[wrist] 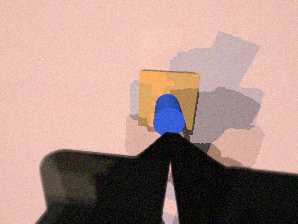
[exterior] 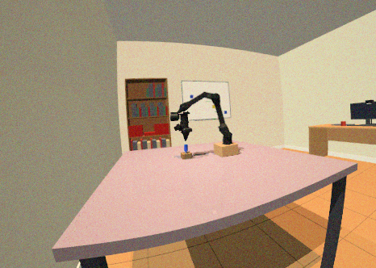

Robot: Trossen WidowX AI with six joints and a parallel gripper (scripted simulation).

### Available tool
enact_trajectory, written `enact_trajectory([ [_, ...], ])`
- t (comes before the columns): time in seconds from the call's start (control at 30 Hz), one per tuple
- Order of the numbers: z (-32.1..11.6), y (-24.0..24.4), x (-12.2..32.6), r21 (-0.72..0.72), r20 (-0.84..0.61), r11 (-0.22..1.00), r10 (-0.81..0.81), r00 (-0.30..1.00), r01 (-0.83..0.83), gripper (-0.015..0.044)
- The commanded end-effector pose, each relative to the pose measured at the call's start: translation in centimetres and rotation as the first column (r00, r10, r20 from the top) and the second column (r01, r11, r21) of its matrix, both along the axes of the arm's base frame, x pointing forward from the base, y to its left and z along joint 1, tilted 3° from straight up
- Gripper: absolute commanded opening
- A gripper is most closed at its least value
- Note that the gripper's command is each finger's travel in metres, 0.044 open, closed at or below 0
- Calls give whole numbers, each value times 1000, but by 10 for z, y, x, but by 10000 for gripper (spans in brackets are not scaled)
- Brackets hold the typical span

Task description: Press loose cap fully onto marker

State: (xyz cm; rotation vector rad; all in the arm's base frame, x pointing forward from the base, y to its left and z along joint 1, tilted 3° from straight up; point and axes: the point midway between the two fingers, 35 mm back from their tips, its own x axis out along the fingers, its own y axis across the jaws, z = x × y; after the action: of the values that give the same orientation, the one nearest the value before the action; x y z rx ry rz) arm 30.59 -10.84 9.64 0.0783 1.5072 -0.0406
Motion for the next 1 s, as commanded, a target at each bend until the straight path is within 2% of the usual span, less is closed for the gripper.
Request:
enact_trajectory([
  [0.0,-5,1,0,3,0,1000,5,1000,-5,0],
  [0.97,-40,1,4,3,0,1000,5,1000,-5,0],
])
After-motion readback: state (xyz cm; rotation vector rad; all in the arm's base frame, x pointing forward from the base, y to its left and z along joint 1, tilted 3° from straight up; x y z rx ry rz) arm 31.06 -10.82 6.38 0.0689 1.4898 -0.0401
